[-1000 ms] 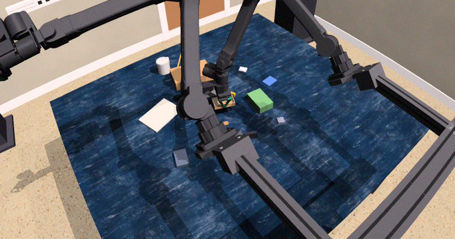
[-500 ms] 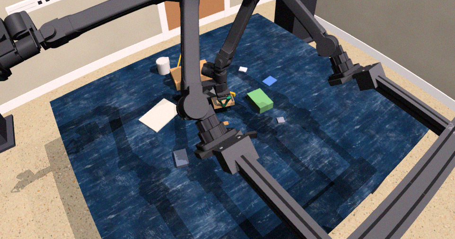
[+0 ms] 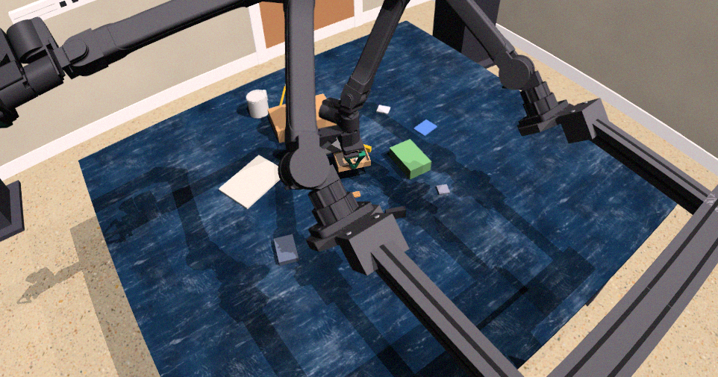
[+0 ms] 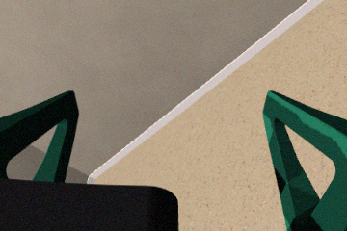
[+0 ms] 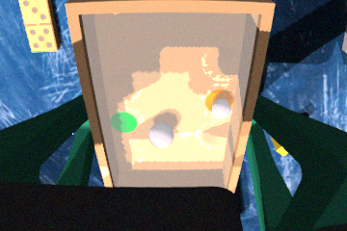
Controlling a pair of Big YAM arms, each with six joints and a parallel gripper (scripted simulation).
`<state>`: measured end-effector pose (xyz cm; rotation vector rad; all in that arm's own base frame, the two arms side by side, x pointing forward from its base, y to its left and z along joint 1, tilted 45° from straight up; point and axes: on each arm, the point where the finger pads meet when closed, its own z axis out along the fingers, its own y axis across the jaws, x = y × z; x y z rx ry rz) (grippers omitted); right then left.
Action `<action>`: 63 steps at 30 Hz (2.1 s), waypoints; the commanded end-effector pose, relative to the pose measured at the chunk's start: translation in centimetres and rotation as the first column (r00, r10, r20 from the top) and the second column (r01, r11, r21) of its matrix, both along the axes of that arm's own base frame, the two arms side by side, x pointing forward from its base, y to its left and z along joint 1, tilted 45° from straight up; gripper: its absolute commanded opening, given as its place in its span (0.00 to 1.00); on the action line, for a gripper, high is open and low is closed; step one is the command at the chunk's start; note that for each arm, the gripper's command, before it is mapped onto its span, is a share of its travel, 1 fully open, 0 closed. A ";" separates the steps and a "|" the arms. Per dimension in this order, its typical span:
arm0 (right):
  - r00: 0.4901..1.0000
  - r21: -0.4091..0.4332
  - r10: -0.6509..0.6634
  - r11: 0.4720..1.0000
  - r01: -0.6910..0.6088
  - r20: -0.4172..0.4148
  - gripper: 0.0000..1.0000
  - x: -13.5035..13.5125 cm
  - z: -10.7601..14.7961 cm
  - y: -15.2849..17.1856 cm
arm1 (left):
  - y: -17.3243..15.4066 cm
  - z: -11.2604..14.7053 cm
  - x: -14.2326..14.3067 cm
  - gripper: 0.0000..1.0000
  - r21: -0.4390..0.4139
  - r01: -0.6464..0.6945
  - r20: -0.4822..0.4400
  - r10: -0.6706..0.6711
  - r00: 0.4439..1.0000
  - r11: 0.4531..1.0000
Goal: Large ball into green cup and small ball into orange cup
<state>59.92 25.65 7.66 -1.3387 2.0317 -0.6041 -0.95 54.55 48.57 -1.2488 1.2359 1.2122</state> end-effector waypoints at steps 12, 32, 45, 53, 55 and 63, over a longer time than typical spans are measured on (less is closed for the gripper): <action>0.999 0.002 0.017 1.000 -0.017 0.031 0.70 0.0 1.0 0.6 | -0.4 1.9 -1.4 1.00 0.049 -0.025 0.009 0.024 1.000 0.999; 1.000 0.014 0.006 1.000 -0.006 0.009 0.70 0.6 1.3 -0.7 | -0.4 1.9 -1.4 1.00 0.049 -0.025 0.009 0.024 1.000 0.999; 1.000 0.002 0.013 1.000 -0.013 0.004 0.70 0.0 0.8 0.5 | -0.4 1.9 -1.4 1.00 0.049 -0.025 0.009 0.024 1.000 0.999; 1.000 0.003 0.012 1.000 -0.012 0.004 0.70 0.0 0.8 0.5 | -0.4 1.9 -1.4 1.00 0.049 -0.025 0.009 0.024 1.000 0.999; 1.000 0.003 0.012 1.000 -0.012 0.004 0.70 0.0 0.8 0.5 | -0.4 1.9 -1.4 1.00 0.049 -0.025 0.009 0.024 1.000 0.999; 1.000 0.003 0.012 1.000 -0.012 0.005 0.70 0.1 0.8 0.4 | -0.4 1.9 -1.4 1.00 0.049 -0.025 0.009 0.024 1.000 0.999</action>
